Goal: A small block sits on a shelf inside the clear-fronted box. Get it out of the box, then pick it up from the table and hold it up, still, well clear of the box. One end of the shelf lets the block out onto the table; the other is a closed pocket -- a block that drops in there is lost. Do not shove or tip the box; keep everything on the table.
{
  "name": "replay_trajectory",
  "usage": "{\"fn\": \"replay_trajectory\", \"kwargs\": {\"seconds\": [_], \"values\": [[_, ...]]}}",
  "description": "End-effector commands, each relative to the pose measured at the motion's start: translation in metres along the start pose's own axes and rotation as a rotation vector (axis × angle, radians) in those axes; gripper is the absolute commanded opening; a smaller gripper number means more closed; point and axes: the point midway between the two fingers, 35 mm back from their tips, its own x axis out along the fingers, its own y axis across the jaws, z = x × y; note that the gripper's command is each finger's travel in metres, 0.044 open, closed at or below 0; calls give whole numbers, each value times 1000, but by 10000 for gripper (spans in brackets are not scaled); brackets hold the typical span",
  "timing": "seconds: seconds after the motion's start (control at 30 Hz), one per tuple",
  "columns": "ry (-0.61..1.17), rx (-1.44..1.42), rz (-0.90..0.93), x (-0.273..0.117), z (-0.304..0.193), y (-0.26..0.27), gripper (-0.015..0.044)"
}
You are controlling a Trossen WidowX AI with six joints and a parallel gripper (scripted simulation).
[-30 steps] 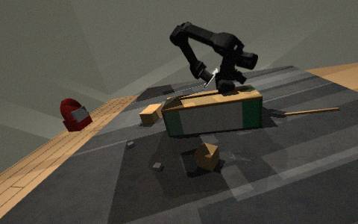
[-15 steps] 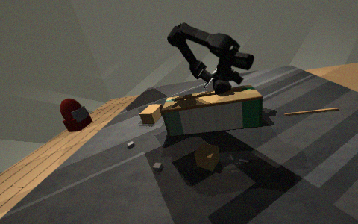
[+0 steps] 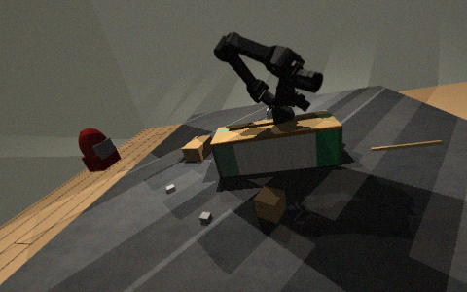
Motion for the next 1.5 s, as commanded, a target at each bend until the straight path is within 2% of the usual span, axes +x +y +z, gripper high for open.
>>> {"fn": "replay_trajectory", "kwargs": {"seconds": [0.0, 1.03, 1.47], "values": [[3, -2, 2, 4, -7, 0, 400], [6, -3, 2, 18, -50, 0, 400], [5, -2, 2, 15, -39, -1, 400]]}}
